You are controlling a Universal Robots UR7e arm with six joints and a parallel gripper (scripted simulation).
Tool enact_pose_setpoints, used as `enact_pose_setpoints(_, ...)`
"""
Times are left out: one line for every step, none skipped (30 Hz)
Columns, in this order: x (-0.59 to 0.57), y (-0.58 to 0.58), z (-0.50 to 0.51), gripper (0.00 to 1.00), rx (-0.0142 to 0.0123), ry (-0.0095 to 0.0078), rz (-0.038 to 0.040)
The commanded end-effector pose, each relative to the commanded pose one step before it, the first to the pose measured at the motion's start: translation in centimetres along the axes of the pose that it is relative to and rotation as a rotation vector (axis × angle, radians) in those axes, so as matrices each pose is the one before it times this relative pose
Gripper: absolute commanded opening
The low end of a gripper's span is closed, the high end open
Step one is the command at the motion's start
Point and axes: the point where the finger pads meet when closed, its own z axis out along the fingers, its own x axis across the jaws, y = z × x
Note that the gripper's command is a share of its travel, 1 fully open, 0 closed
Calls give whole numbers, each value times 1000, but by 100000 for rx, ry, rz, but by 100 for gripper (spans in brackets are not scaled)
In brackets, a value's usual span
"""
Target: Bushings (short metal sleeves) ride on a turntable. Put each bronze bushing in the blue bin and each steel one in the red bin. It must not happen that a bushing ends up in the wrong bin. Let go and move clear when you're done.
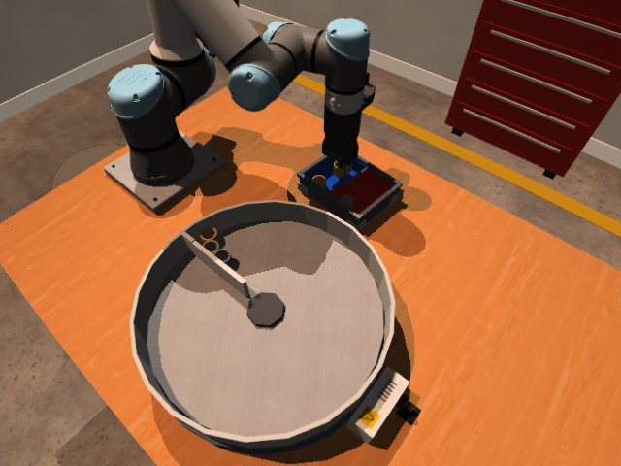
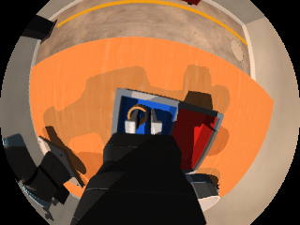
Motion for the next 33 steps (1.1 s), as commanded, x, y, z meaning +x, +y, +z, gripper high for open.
enact_pose_setpoints(42,-12,-220,42,40,133,-2)
enact_pose_setpoints(0,0,0,42,0,0,0)
enact_pose_setpoints(0,0,-62,42,0,0,0)
enact_pose_setpoints(0,0,0,42,0,0,0)
enact_pose_setpoints(0,0,0,42,0,0,0)
enact_pose_setpoints(0,0,0,42,0,0,0)
enact_pose_setpoints(0,0,0,42,0,0,0)
enact_pose_setpoints(0,0,0,42,0,0,0)
enact_pose_setpoints(0,0,-42,42,1,3,0)
enact_pose_setpoints(0,0,-62,42,0,0,0)
enact_pose_setpoints(0,0,-62,42,0,0,0)
enact_pose_setpoints(0,0,-62,42,0,0,0)
enact_pose_setpoints(0,0,-62,42,0,0,0)
enact_pose_setpoints(0,0,0,42,0,0,0)
enact_pose_setpoints(0,0,0,42,0,0,0)
enact_pose_setpoints(0,0,0,42,0,0,0)
enact_pose_setpoints(0,0,-62,42,0,0,0)
enact_pose_setpoints(0,0,0,42,0,0,0)
enact_pose_setpoints(0,0,0,42,0,0,0)
enact_pose_setpoints(0,0,-62,42,0,0,0)
enact_pose_setpoints(0,0,-62,42,0,0,0)
enact_pose_setpoints(0,0,-62,42,0,0,0)
enact_pose_setpoints(0,0,-62,42,0,0,0)
enact_pose_setpoints(0,0,0,42,0,0,0)
enact_pose_setpoints(0,0,0,42,0,0,0)
enact_pose_setpoints(0,0,0,42,0,0,0)
enact_pose_setpoints(0,0,0,42,0,0,0)
enact_pose_setpoints(0,0,0,42,0,0,0)
enact_pose_setpoints(0,0,0,42,0,0,0)
enact_pose_setpoints(1,0,-42,42,1,3,0)
enact_pose_setpoints(0,0,-62,42,0,0,0)
enact_pose_setpoints(0,0,-62,42,0,0,0)
enact_pose_setpoints(0,0,-62,42,0,0,0)
